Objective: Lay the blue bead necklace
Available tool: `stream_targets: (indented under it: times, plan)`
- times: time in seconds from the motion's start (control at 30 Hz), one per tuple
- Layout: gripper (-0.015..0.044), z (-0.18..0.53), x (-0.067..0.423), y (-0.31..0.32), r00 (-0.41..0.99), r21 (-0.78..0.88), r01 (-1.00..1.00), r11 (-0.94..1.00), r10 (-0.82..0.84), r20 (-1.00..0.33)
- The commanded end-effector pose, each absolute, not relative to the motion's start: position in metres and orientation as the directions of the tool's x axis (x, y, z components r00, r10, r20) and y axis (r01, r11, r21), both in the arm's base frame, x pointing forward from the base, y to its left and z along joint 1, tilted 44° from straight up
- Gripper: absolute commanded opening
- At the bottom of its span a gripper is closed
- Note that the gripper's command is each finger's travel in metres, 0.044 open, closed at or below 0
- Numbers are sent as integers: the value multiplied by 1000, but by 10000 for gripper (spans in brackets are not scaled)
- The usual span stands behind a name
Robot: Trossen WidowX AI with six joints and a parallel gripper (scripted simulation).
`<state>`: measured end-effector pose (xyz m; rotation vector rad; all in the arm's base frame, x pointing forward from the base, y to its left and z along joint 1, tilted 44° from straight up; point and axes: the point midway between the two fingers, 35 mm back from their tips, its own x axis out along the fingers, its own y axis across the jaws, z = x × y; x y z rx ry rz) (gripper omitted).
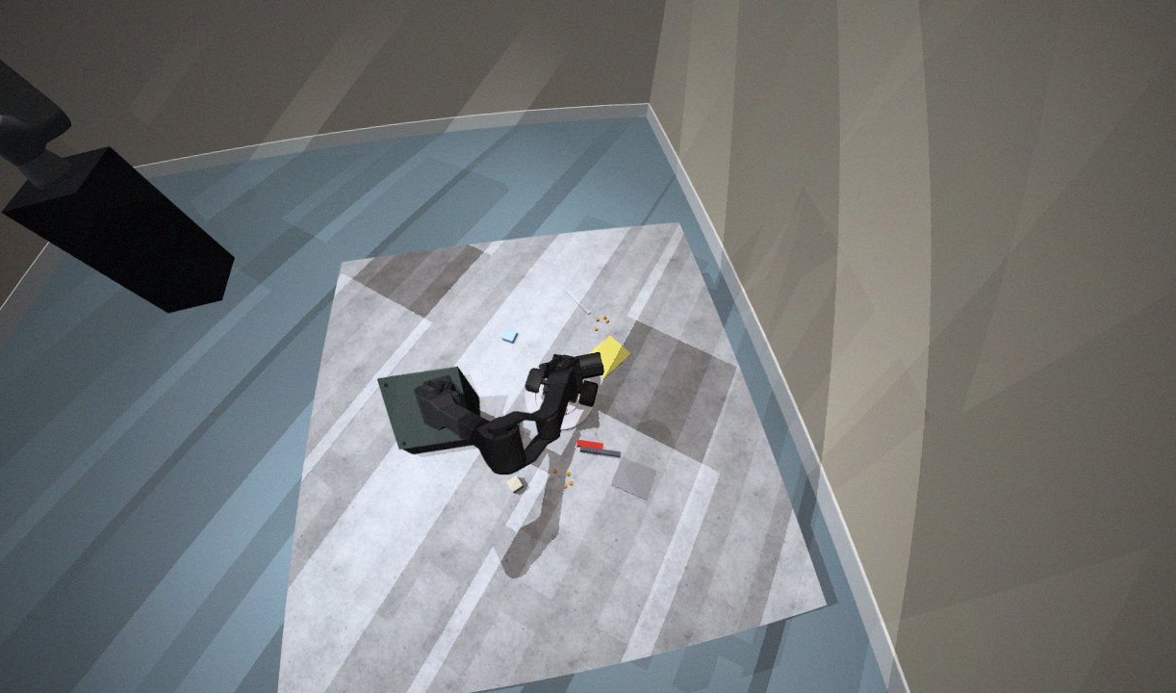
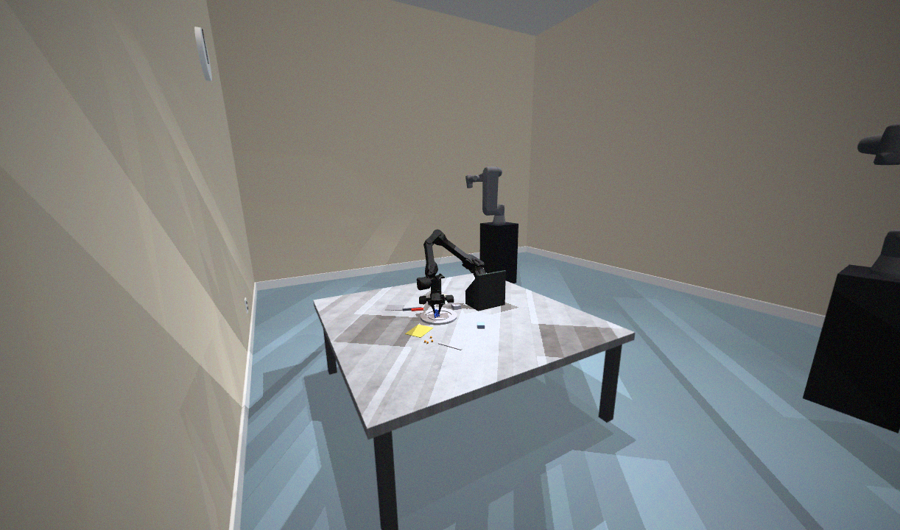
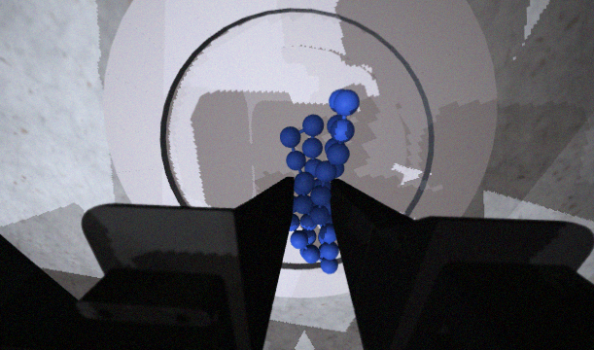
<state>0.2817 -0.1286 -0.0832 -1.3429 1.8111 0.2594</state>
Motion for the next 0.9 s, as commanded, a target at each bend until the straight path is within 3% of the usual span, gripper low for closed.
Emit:
stream_targets:
  times: [0.0, 0.87]
  plan:
    - [0, -80, 282, -125, -68, -304, -863, 403, -689, -721]
    - [0, -83, 273, -111, -71, -300, -866, 401, -692, -719]
